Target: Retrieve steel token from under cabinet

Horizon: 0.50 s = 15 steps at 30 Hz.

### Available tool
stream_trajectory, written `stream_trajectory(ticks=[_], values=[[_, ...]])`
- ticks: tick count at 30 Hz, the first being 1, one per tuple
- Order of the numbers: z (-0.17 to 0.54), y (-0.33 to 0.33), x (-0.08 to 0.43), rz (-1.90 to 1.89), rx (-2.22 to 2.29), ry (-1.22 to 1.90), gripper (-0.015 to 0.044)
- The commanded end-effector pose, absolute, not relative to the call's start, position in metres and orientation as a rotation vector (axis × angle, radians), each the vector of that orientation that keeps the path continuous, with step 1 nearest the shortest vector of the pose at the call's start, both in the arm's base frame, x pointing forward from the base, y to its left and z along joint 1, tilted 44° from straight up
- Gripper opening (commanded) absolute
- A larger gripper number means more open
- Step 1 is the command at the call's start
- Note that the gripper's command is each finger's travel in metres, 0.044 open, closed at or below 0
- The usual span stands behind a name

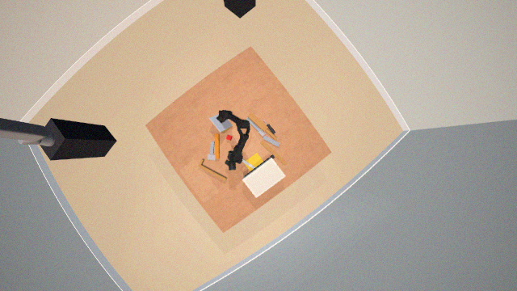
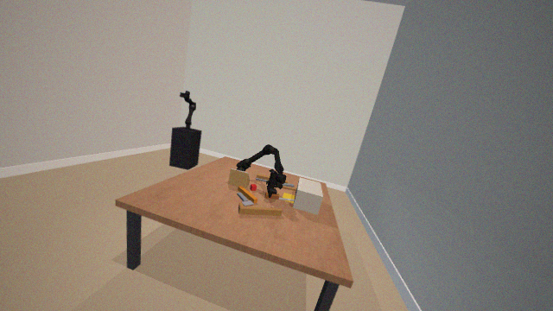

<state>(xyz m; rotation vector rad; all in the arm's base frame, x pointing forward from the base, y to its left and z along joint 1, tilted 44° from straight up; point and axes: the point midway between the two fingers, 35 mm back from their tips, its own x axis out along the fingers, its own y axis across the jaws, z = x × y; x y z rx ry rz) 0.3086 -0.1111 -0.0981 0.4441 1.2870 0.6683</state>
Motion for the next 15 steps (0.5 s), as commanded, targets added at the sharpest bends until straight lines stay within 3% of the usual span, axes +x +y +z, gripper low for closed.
stream_trajectory(ticks=[1,15], values=[[-0.1,-0.111,0.301,0.67,0.448,1.287,0.0],[-0.107,-0.113,0.279,0.67,0.448,1.288,0.0]])
